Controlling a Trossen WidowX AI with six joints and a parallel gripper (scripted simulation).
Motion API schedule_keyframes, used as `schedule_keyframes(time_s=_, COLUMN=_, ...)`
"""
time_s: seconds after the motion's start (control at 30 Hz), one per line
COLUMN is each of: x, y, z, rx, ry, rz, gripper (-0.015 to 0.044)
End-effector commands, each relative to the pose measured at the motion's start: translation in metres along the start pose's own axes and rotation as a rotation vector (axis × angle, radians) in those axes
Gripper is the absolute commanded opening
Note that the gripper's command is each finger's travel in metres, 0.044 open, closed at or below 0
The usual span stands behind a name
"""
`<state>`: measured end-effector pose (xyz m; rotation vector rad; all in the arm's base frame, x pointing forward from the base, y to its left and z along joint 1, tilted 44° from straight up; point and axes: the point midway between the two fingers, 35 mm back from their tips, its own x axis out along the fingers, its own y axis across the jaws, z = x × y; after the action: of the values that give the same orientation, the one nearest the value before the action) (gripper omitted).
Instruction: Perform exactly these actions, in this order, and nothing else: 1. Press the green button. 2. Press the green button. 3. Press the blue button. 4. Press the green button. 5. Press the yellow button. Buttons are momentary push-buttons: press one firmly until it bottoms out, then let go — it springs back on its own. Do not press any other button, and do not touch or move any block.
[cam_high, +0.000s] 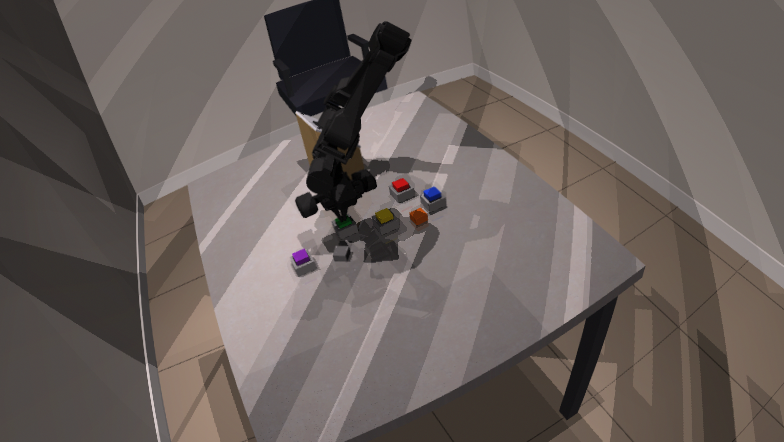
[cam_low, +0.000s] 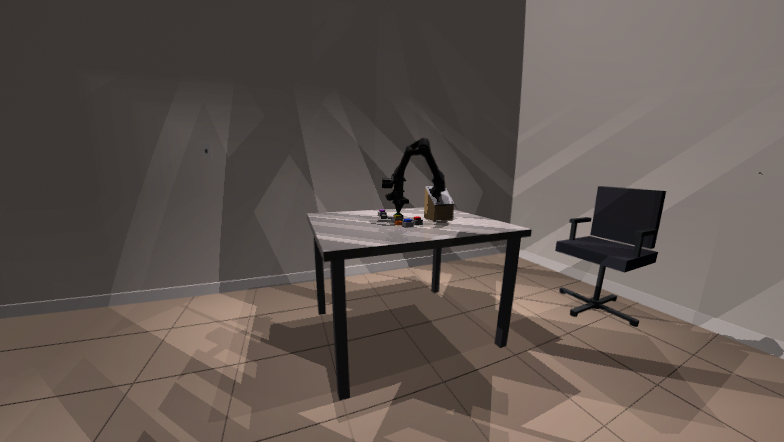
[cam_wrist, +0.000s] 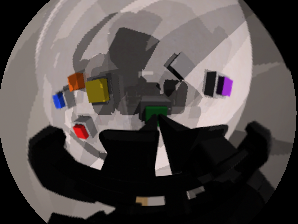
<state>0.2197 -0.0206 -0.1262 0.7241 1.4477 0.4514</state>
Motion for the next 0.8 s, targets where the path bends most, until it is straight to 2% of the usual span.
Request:
schedule_keyframes(time_s=0.0, x=0.001, y=0.001, z=-0.001, rx=0.005, ry=0.004, rz=0.005, gripper=0.002)
schedule_keyframes(time_s=0.37, x=-0.002, y=0.0, z=0.0, rx=0.001, ry=0.001, rz=0.0, gripper=0.002)
schedule_keyframes(time_s=0.47, x=-0.029, y=0.0, z=-0.001, rx=0.005, ry=0.004, rz=0.002, gripper=0.002)
schedule_keyframes(time_s=0.63, x=-0.034, y=0.0, z=-0.001, rx=0.005, ry=0.004, rz=0.003, gripper=0.002)
schedule_keyframes(time_s=0.77, x=-0.083, y=-0.001, z=0.0, rx=0.005, ry=0.004, rz=-0.001, gripper=0.002)
